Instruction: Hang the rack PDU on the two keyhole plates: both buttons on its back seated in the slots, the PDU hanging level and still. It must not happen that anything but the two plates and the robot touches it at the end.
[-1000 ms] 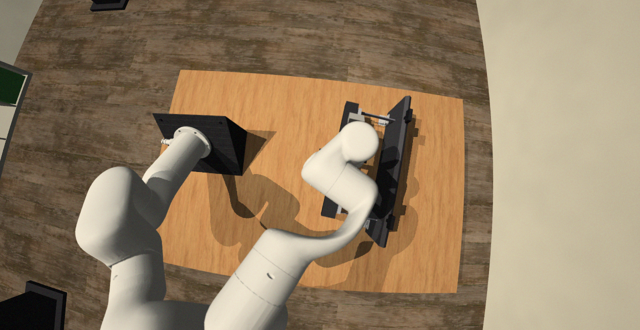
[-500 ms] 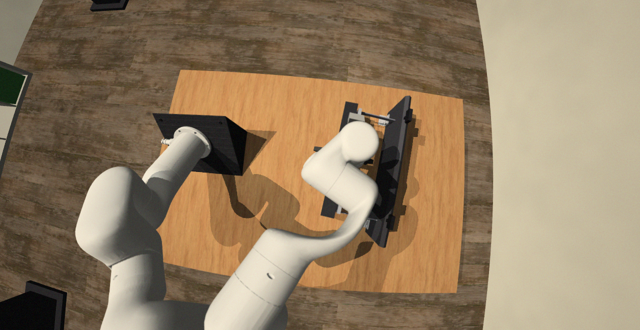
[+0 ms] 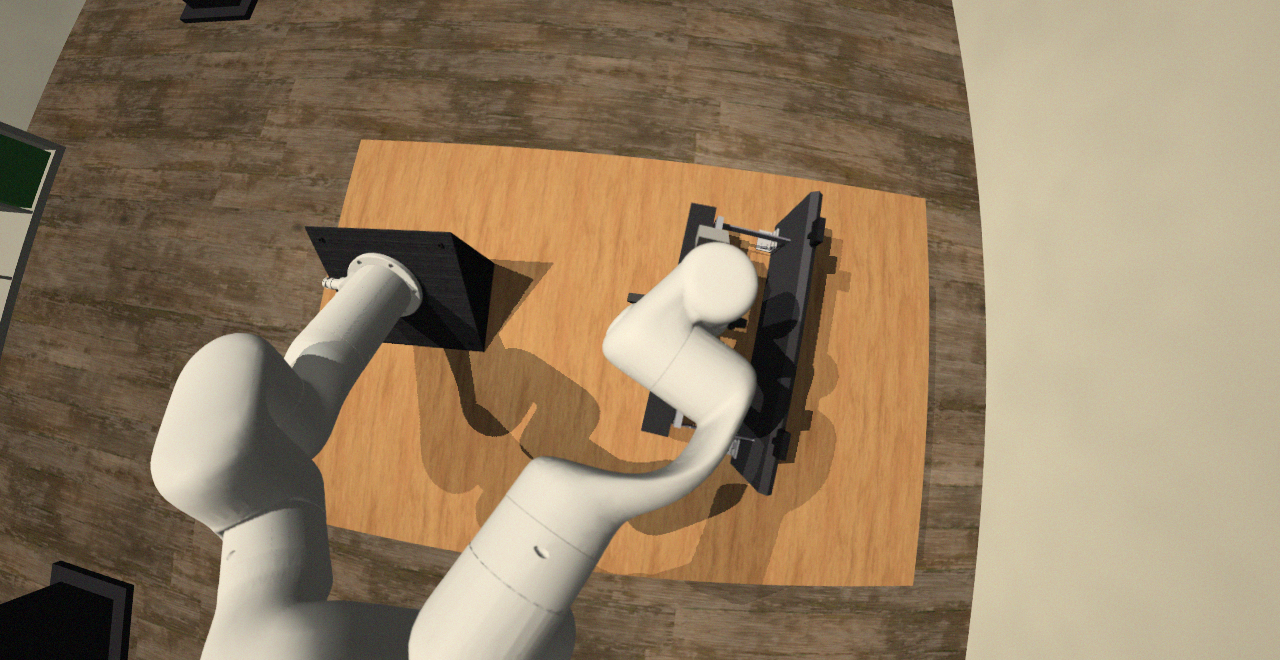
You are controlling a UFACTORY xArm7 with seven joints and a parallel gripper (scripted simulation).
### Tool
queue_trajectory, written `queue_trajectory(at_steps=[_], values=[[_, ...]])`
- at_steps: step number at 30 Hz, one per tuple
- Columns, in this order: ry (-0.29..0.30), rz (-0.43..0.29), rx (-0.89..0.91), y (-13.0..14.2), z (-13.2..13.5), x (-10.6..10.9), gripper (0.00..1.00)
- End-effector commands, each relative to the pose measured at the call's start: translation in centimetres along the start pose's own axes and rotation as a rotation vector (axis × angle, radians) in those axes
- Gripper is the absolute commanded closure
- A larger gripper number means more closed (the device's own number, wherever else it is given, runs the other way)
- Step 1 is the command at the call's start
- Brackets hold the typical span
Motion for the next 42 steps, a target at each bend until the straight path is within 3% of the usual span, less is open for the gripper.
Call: queue_trajectory(at_steps=[1, 12, 25, 42], values=[[0.004, 0.004, 0.0, -0.1, 0.0, 0.2, 0.0], [0.004, 0.004, 0.0, -0.1, 0.0, 1.3, 0.0], [0.004, 0.004, 0.0, -0.1, 0.0, 6.4, 0.0], [0.004, 0.004, 0.0, 0.1, -0.9, 6.6, 0.0]])
Point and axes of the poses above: the point where the finger pads meet when closed, its own x axis back along the fingers, its own z axis across the jaws, y = z × x, the point moved 10 cm from there along x, back along the fingers, and after that the axes turned 9 degrees about -x, right-handed, at the moved point
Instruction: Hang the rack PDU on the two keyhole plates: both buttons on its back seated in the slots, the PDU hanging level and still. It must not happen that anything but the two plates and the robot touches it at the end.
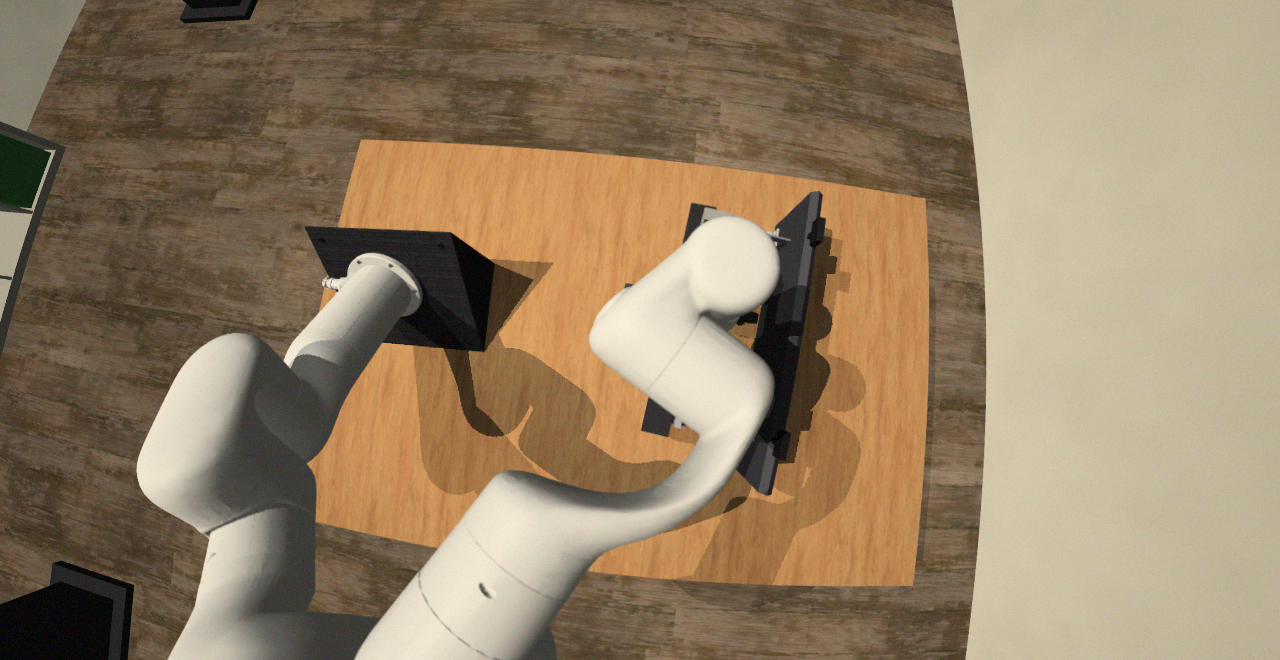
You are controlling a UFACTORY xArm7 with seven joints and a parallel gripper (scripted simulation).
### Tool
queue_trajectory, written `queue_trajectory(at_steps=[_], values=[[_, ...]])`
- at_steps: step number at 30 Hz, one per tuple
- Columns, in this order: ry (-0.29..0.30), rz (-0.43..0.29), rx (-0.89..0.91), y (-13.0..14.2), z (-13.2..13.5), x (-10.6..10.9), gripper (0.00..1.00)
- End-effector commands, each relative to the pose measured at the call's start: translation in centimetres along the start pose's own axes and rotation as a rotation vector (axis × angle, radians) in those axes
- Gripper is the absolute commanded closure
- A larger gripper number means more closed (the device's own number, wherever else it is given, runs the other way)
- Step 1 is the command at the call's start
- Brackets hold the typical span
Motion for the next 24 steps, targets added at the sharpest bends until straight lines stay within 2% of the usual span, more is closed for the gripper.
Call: queue_trajectory(at_steps=[1, 7, 19, 21, 24], values=[[0.004, 0.004, 0.0, 0.0, -0.7, 0.3, 0.0], [0.004, 0.004, 0.0, 0.2, -1.9, 0.3, 0.0], [0.004, 0.004, 0.0, 1.1, -7.3, 0.3, 0.0], [0.004, 0.004, 0.0, 1.1, -7.3, 0.3, 0.0], [0.004, 0.004, 0.0, 1.3, -8.7, 0.3, 0.0]])
Point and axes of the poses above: the point where the finger pads meet when closed, its own x axis back along the fingers, its own z axis across the jaws, y = z × x, the point moved 10 cm from there along x, back along the fingers, and after that the axes turned 9 degrees about -x, right-handed, at the moved point
